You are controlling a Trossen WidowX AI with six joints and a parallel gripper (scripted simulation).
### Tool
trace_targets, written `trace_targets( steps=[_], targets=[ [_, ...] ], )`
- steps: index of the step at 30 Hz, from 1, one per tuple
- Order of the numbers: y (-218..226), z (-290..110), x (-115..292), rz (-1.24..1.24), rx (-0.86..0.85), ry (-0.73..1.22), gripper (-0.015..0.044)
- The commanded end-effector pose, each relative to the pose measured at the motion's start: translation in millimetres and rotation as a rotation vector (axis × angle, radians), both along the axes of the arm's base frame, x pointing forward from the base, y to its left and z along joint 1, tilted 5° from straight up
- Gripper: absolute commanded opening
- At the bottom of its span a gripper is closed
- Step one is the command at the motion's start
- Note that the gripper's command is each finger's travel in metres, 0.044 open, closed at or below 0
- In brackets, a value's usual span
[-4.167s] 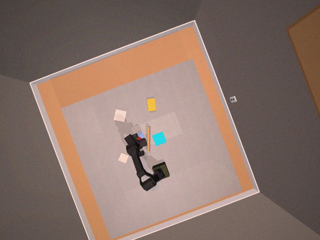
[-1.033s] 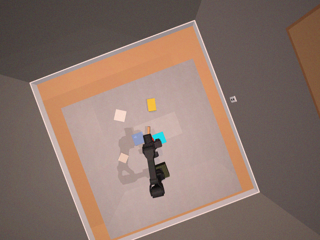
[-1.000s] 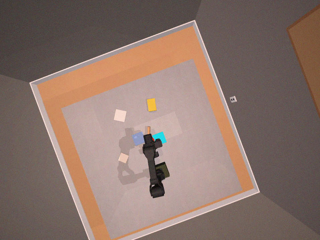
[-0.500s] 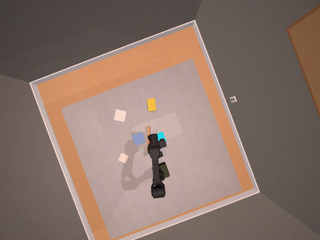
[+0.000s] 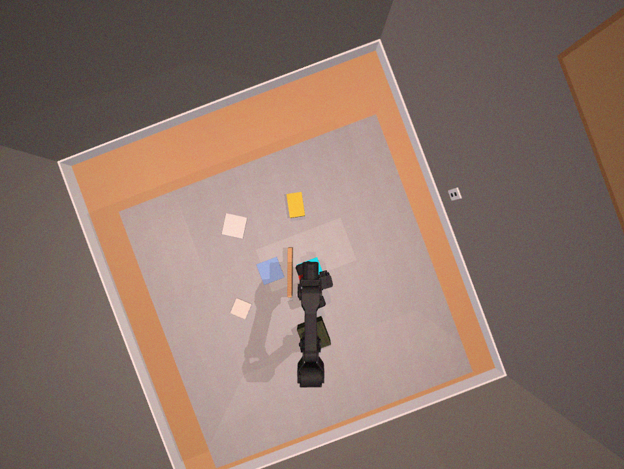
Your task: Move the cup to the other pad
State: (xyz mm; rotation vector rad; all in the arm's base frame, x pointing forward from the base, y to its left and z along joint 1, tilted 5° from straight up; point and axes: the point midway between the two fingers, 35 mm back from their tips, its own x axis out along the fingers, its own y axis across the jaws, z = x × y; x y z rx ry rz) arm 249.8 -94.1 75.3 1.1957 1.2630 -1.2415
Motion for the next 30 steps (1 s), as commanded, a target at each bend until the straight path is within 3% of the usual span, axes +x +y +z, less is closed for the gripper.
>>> trace_targets(
  steps=[1,30],
  targets=[
    [-9,0,-5,0.001,-0.003,0.003,0.0000],
    [-9,-37,-5,0.001,-0.003,0.003,0.0000]
  ],
)
